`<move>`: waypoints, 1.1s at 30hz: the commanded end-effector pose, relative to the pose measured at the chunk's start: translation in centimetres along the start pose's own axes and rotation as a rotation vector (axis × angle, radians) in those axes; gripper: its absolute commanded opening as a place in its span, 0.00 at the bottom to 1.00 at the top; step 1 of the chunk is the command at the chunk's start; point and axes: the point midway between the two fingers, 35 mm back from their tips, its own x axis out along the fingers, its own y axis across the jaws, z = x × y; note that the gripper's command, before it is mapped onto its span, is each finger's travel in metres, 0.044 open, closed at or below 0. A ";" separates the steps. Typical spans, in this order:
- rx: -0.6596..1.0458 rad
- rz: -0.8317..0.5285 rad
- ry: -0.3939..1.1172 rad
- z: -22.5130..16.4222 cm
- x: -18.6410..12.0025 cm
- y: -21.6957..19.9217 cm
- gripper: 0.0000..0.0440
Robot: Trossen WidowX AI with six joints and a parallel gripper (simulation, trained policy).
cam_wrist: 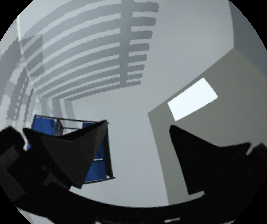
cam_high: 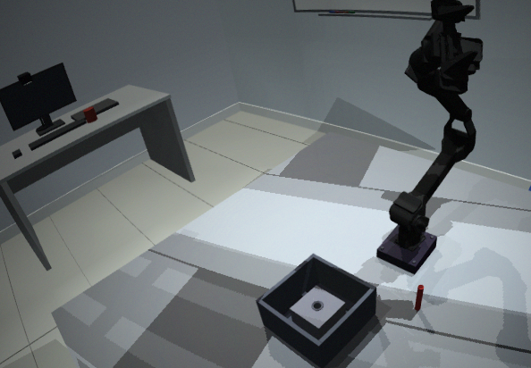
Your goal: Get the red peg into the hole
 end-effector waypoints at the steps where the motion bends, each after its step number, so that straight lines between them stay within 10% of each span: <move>1: 0.029 -0.002 0.019 -0.5 0.0 0.2 0.95; 33: 0.994 0.094 0.545 -13.0 -0.6 12.9 1.00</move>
